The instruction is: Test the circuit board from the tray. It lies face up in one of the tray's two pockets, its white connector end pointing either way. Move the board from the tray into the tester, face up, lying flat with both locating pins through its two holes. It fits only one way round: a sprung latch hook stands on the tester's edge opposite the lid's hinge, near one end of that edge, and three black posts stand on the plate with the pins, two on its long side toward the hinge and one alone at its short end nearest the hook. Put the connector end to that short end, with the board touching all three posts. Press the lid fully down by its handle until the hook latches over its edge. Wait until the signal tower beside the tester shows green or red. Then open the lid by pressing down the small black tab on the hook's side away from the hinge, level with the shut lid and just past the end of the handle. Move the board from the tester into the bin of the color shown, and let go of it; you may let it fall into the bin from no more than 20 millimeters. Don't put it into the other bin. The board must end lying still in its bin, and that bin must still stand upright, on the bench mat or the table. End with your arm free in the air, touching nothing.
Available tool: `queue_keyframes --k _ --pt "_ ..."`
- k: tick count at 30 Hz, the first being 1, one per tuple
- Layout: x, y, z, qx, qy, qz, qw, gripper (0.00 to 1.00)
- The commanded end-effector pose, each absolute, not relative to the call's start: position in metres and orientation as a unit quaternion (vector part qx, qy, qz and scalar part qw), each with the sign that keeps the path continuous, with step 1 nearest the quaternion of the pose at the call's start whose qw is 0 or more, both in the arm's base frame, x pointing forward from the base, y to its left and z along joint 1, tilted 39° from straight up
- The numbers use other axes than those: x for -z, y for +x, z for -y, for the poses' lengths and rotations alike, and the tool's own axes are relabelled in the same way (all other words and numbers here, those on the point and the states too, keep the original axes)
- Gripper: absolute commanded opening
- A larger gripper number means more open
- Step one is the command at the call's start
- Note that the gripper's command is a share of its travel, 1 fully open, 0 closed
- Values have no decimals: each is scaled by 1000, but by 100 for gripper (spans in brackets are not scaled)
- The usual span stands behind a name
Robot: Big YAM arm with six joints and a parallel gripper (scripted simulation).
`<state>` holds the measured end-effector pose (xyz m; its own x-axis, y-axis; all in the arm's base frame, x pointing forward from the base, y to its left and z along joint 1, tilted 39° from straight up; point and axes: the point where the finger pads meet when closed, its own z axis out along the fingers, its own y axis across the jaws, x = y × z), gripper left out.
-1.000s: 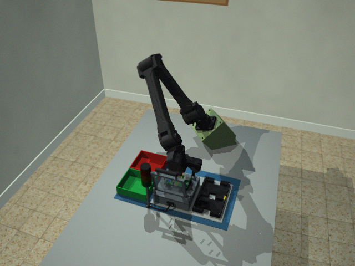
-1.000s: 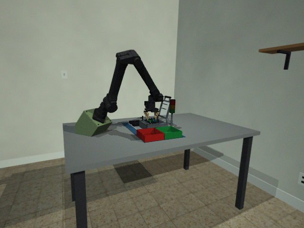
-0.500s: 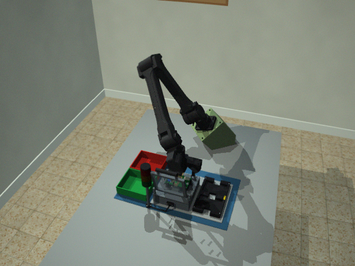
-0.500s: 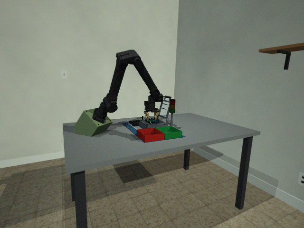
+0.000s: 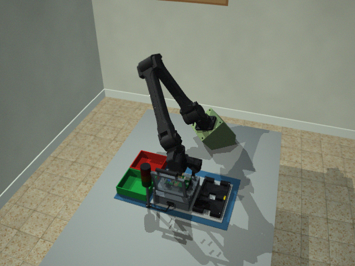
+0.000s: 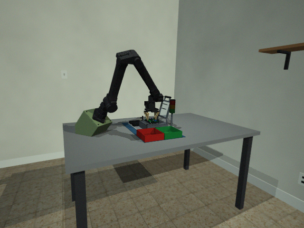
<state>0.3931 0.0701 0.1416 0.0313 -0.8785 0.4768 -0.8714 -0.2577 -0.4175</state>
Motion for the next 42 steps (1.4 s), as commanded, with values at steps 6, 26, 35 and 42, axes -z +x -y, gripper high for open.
queue_keyframes --k 6,26,35,42 --pt "-148 407 -71 339 -715 -611 11 72" --pt "-143 406 -70 338 -716 -610 9 72" --pt "-137 403 -67 336 -718 -610 4 72" --pt "-136 402 -67 335 -718 -610 3 92"
